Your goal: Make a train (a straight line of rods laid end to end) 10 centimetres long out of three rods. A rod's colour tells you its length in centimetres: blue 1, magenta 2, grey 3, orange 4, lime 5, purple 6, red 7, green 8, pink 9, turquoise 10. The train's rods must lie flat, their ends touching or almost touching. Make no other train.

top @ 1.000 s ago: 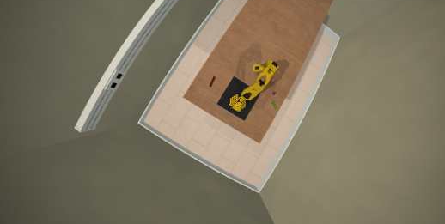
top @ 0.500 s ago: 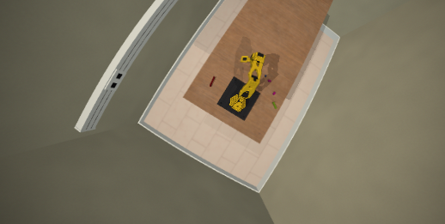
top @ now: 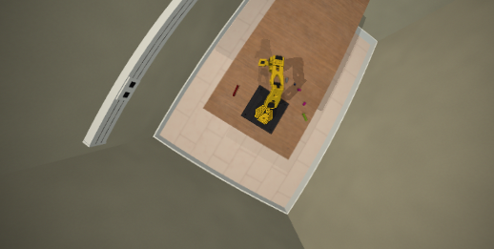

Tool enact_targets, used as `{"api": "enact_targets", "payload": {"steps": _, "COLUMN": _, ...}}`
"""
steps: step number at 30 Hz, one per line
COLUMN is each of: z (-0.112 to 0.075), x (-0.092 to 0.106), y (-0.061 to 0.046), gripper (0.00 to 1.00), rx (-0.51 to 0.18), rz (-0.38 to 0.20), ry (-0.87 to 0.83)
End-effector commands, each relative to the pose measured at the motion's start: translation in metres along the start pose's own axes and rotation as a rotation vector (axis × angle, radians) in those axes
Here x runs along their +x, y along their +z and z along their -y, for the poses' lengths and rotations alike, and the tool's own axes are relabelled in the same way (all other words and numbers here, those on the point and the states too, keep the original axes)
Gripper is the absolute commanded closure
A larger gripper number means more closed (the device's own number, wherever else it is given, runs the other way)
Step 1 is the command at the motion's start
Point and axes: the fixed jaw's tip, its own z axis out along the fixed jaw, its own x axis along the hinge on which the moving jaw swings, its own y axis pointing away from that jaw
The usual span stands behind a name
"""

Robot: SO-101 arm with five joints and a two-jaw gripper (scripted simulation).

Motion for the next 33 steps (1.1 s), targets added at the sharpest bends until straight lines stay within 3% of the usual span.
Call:
{"api": "enact_targets", "payload": {"steps": 1, "z": -0.002, "x": -0.008, "y": 0.002, "gripper": 1.00, "rx": -0.016, "rz": -0.004, "ry": 0.011}}
{"api": "enact_targets", "payload": {"steps": 33, "z": -0.003, "x": -0.018, "y": -0.003, "gripper": 1.00, "rx": -0.004, "rz": -0.002, "ry": 0.024}}
